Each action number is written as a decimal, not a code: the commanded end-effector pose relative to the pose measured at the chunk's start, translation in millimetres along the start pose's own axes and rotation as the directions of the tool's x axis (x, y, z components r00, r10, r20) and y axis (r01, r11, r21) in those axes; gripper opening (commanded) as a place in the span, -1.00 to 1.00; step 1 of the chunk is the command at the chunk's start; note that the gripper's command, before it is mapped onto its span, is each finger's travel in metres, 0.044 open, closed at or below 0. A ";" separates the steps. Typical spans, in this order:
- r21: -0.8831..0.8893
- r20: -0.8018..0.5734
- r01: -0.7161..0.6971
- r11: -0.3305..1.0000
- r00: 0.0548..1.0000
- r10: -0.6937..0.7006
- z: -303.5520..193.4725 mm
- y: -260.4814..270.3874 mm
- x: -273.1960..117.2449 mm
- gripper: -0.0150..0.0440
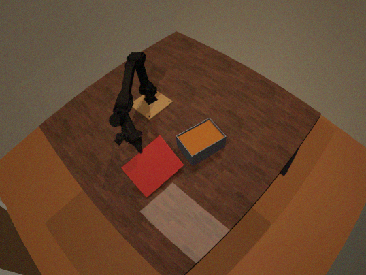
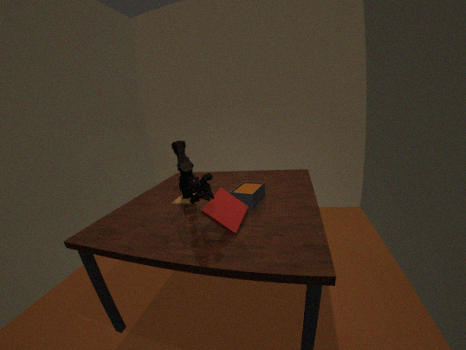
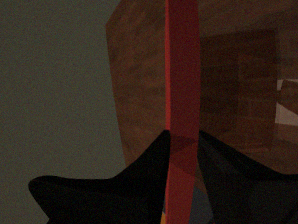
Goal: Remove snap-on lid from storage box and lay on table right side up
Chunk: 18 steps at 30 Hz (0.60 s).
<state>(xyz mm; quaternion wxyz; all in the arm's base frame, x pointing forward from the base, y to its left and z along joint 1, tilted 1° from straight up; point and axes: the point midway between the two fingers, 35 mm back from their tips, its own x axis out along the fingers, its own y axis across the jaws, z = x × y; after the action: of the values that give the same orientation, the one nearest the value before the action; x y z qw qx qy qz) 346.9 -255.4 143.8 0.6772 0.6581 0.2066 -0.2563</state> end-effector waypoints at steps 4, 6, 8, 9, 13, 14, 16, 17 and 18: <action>0.019 -0.013 0.031 0.999 0.999 -0.031 -2.0 -17.7 11.2 -0.49; 0.019 -0.013 0.031 0.999 0.999 -0.031 -2.1 -19.0 12.2 -0.49; 0.019 -0.013 0.031 0.999 0.999 -0.031 -2.1 -20.2 13.2 -0.49; 0.019 -0.013 0.031 0.999 0.999 -0.031 -2.1 -20.9 13.7 -0.49; 0.019 -0.013 0.031 0.999 0.999 -0.031 -2.2 -23.4 15.7 -0.49; 0.019 -0.013 0.031 0.999 0.999 -0.031 -2.2 -24.0 16.2 -0.49; 0.019 -0.013 0.031 0.999 0.999 -0.031 -2.3 -25.3 17.2 -0.49; 0.019 -0.013 0.031 0.999 0.999 -0.031 -2.3 -25.9 17.7 -0.49; 0.019 -0.013 0.031 0.999 0.999 -0.031 -2.3 -26.6 18.2 -0.49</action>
<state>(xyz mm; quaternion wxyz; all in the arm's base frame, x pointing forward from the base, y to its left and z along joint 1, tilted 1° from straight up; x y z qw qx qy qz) 348.1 -256.4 132.5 0.6808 0.6562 0.2040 -0.2535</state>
